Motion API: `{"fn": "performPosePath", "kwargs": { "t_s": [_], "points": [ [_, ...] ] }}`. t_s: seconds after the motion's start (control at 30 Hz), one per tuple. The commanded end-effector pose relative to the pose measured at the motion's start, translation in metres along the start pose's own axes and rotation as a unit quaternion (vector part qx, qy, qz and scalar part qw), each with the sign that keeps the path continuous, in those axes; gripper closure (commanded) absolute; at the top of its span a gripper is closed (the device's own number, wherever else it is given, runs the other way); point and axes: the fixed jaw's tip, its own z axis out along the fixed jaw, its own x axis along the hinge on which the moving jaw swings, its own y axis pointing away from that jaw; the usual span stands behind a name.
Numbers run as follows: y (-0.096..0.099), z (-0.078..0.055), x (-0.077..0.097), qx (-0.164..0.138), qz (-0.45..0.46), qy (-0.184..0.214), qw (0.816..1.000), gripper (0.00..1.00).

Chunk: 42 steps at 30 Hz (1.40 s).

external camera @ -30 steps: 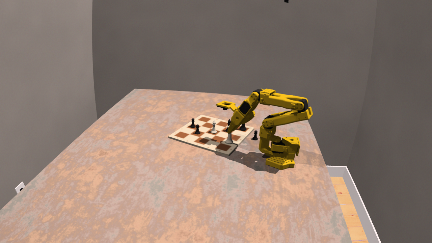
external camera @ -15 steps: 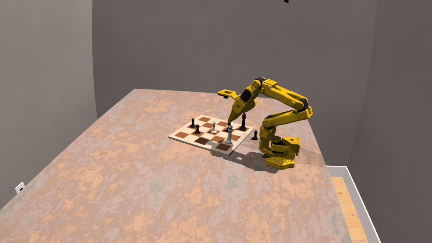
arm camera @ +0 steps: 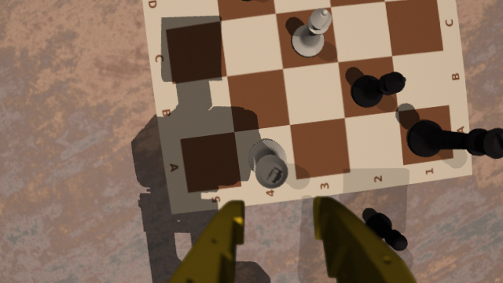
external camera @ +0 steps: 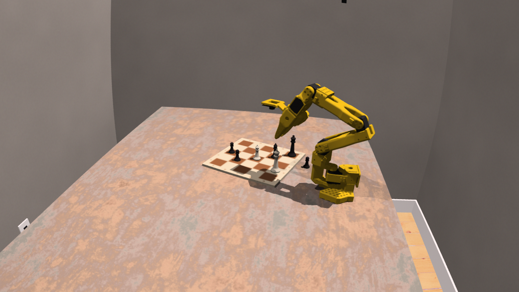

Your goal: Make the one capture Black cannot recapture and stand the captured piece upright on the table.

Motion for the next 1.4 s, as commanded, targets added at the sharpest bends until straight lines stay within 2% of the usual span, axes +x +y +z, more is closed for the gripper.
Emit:
{"fn": "performPosePath", "kwargs": {
  "t_s": [0.0, 0.33, 0.6, 0.8, 0.93, 1.1, 1.17, 1.37],
  "points": [
    [-0.002, -0.002, -0.001, 0.002, 0.007, 0.003, 1.000, 0.88],
    [0.000, -0.002, -0.001, -0.001, 0.002, 0.004, 1.000, 0.88],
    [0.014, -0.003, -0.002, -0.022, -0.036, 0.013, 0.999, 0.86],
    [0.045, -0.005, -0.001, -0.068, -0.123, 0.031, 0.990, 0.82],
    [0.073, -0.009, 0.004, -0.107, -0.202, 0.047, 0.972, 0.78],
    [0.112, -0.018, 0.019, -0.156, -0.311, 0.067, 0.935, 0.73],
    [0.112, -0.018, 0.019, -0.156, -0.311, 0.067, 0.935, 0.73],
    [0.151, -0.032, 0.048, -0.203, -0.434, 0.085, 0.874, 0.67]
  ]
}}
